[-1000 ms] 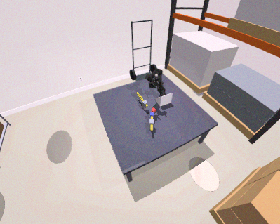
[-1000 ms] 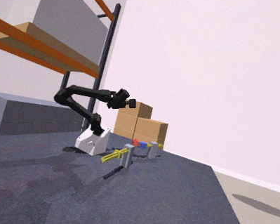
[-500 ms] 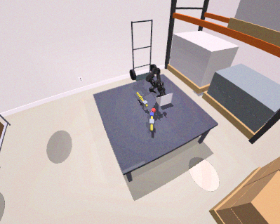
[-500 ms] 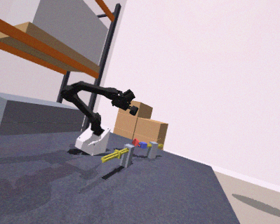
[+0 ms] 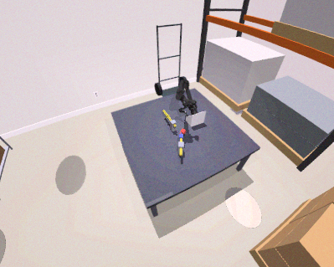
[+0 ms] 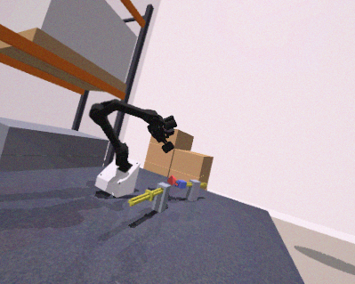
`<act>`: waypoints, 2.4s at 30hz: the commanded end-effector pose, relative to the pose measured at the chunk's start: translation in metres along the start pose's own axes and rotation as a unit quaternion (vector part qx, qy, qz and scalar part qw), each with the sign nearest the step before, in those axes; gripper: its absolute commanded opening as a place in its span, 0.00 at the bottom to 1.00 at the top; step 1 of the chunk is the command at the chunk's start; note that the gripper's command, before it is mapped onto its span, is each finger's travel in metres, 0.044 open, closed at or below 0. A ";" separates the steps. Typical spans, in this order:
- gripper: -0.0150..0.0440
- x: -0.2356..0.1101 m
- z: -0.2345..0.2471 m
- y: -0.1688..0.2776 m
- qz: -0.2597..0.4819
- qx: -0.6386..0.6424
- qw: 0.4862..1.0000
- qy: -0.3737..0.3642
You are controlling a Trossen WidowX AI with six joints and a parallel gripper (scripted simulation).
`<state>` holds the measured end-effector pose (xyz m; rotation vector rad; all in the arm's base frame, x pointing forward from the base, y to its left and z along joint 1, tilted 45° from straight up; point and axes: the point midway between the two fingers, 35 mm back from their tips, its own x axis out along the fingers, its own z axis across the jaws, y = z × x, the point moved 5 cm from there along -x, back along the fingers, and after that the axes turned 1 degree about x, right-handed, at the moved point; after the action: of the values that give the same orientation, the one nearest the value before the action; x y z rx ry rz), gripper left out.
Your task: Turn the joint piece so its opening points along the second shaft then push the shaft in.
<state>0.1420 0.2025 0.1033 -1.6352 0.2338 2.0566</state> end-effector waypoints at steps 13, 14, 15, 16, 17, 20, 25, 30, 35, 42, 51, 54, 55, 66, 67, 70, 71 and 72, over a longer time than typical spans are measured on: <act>1.00 0.027 -0.008 0.000 0.133 0.202 0.965 0.106; 1.00 0.029 -0.008 0.000 0.140 0.213 0.960 0.115; 1.00 0.031 -0.009 0.000 0.147 0.225 0.955 0.124; 1.00 0.033 -0.009 0.000 0.154 0.236 0.950 0.134; 1.00 0.034 -0.010 0.000 0.160 0.247 0.945 0.144; 1.00 0.040 -0.011 0.000 0.177 0.279 0.927 0.176; 1.00 0.048 -0.014 0.001 0.198 0.327 0.894 0.232; 1.00 0.056 -0.016 0.001 0.210 0.368 0.857 0.292; 1.00 0.064 -0.018 0.001 0.213 0.402 0.816 0.357; 1.00 0.076 -0.020 0.001 0.197 0.437 0.753 0.451; 1.00 0.079 -0.022 0.001 0.200 0.437 0.742 0.467; 1.00 0.082 -0.027 0.001 0.236 0.417 0.750 0.456; 1.00 0.083 -0.029 0.001 0.249 0.410 0.753 0.451; 1.00 0.092 -0.045 0.003 0.351 0.352 0.771 0.398; 1.00 0.092 -0.045 0.003 0.351 0.352 0.771 0.398; 1.00 0.094 -0.047 0.006 0.351 0.352 0.771 0.398; 1.00 0.096 -0.050 0.008 0.351 0.352 0.771 0.398; 1.00 0.099 -0.053 0.012 0.350 0.352 0.771 0.398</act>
<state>0.1653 0.2038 0.0006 -1.9036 1.8822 1.1699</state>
